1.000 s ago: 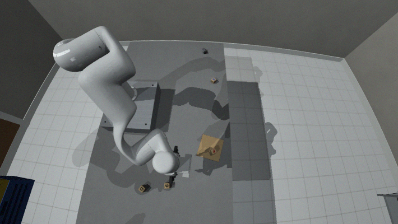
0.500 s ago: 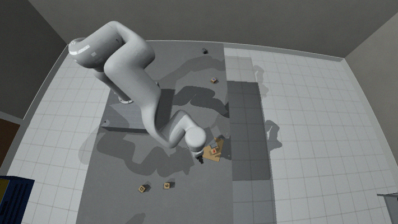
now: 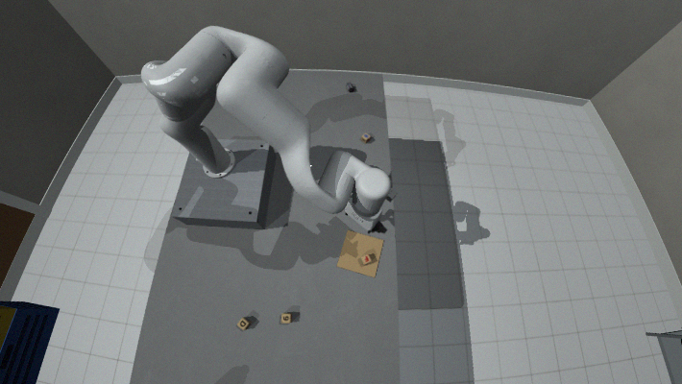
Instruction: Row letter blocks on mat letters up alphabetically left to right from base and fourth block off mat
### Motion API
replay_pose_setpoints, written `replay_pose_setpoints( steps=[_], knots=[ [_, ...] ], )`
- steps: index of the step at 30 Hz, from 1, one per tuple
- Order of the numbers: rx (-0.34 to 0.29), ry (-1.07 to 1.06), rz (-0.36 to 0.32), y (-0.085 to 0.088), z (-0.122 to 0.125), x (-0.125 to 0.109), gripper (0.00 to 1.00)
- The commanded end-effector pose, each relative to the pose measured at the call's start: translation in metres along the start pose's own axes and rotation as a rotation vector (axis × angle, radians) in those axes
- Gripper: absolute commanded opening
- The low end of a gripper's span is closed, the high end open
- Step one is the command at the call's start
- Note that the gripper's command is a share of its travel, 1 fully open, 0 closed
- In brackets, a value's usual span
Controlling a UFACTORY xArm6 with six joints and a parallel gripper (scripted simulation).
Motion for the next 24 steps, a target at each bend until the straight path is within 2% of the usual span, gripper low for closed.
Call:
replay_pose_setpoints(
  steps=[1,10,12,13,24],
  knots=[
    [-0.001,0.139,0.002,0.002,-0.005,0.040,1.00],
    [-0.001,0.442,-0.002,0.003,-0.033,0.123,1.00],
    [-0.001,0.442,-0.002,0.003,-0.033,0.123,1.00],
    [-0.002,0.536,-0.003,0.003,-0.045,0.148,1.00],
    [-0.003,0.889,-0.009,0.004,-0.099,0.238,1.00]
  ],
)
Point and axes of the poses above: the point where the finger pads meet when closed, its own y axis back along the fingers, its own z axis across the jaws, x = y × z, the point moved 2 cm from there along y, back along the fingers, and after that the axes turned 2 degrees about y, right-handed, at the moved point
